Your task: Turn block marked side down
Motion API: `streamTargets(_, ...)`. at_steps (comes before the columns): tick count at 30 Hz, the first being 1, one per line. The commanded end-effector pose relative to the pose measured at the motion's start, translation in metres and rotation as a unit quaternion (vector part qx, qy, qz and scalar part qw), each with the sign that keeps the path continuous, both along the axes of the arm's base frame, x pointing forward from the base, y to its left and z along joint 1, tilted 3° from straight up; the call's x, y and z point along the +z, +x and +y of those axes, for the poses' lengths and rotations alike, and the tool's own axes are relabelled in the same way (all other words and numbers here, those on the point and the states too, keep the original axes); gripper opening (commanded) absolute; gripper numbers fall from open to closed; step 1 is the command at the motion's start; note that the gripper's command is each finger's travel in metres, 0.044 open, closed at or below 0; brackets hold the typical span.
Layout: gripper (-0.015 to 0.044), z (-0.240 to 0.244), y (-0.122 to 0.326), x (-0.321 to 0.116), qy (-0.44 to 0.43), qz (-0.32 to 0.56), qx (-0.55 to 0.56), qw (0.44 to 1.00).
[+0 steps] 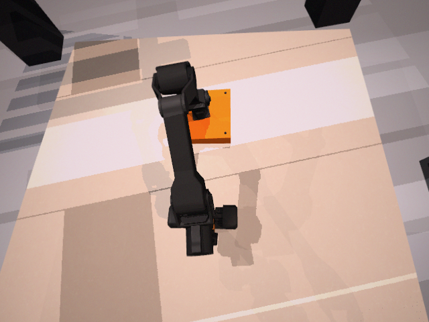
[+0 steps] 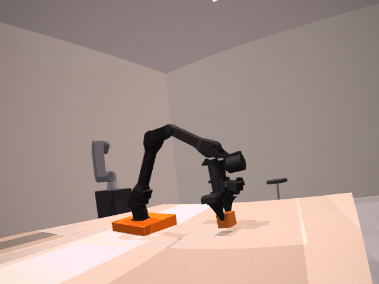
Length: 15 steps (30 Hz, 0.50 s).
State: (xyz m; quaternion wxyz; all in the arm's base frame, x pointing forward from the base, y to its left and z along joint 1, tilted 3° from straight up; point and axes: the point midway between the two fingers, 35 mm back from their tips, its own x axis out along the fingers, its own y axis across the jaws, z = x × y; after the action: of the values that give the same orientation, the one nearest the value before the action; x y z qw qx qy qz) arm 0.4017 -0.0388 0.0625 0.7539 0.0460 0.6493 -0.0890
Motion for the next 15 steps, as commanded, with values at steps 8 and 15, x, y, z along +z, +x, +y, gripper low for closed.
streamTargets(8, 0.0000, -0.0006, 0.0016, -0.0007, -0.017, -0.075, 0.007, 0.997)
streamTargets(15, 0.0000, -0.0004, 0.0004, -0.0017, -0.027, -0.122, 0.009, 0.992)
